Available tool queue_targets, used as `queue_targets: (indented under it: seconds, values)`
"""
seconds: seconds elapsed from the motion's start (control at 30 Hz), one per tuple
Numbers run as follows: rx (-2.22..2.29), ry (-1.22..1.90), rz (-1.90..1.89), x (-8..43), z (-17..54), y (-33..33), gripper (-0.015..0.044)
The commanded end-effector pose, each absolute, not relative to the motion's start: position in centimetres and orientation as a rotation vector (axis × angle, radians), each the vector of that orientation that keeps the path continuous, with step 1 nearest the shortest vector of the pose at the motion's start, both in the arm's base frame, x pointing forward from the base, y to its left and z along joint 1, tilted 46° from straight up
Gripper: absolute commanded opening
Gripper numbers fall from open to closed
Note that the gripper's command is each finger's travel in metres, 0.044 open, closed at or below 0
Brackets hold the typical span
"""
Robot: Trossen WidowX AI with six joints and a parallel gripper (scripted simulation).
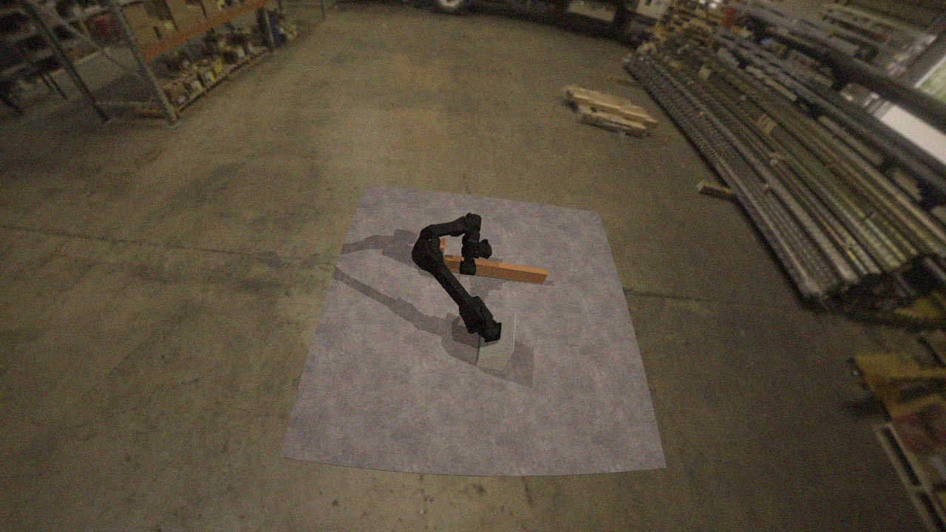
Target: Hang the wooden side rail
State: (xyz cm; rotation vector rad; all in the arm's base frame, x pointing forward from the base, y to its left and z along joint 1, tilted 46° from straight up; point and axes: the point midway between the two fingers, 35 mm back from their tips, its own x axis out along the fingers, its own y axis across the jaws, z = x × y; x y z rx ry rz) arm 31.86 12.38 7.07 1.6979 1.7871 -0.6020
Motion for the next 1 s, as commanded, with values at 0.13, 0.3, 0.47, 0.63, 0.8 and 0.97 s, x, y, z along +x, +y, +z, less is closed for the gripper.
queue_targets:
  seconds: [0.13, 0.3, 0.47, 0.63, 0.8, 0.97]
  values:
    - [1.702, 1.781, -0.595, 31.92, 7.52, 12.43, 0.0000]
    - [1.702, 1.781, -0.595, 31.94, 7.56, 12.47, 0.0000]
    - [1.702, 1.781, -0.595, 31.93, 7.59, 12.50, 0.0000]
    - [1.702, 1.781, -0.595, 31.90, 7.60, 12.54, 0.0000]
    - [1.703, 1.781, -0.595, 31.90, 7.55, 12.60, 0.0000]
    - [1.703, 1.781, -0.595, 31.90, 7.49, 12.66, 0.0000]
